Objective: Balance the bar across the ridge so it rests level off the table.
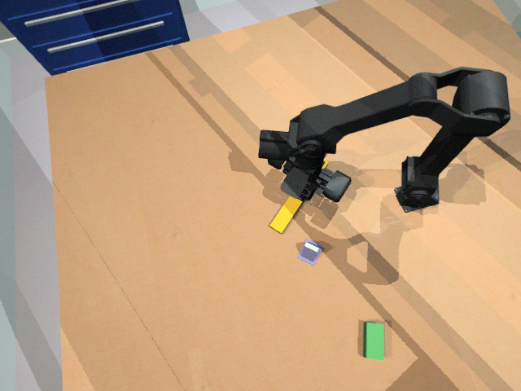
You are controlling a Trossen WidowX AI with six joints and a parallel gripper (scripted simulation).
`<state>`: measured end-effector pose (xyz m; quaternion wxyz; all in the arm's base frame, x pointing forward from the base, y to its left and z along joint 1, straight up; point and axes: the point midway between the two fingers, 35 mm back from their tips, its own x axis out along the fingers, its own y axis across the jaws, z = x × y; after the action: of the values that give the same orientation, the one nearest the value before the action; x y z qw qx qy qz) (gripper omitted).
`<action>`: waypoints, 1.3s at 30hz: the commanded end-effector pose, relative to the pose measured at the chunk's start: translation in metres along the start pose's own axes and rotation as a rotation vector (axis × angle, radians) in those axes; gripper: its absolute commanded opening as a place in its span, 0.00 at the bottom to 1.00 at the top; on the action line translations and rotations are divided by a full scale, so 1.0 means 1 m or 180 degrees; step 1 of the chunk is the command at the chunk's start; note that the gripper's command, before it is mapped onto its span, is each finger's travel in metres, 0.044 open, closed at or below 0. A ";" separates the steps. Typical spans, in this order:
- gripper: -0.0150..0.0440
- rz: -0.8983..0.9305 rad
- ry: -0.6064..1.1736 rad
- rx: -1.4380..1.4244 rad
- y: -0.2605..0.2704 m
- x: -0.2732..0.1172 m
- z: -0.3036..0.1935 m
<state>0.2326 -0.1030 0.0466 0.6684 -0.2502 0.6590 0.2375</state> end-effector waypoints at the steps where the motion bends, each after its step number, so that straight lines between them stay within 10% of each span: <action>1: 0.25 -0.0002 -0.0002 -0.0001 -0.001 -0.006 0.001; 39: 0.25 -0.0002 -0.0014 -0.0016 0.000 -0.101 0.000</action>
<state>0.2319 -0.1026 0.1381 0.6670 -0.2489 0.6603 0.2389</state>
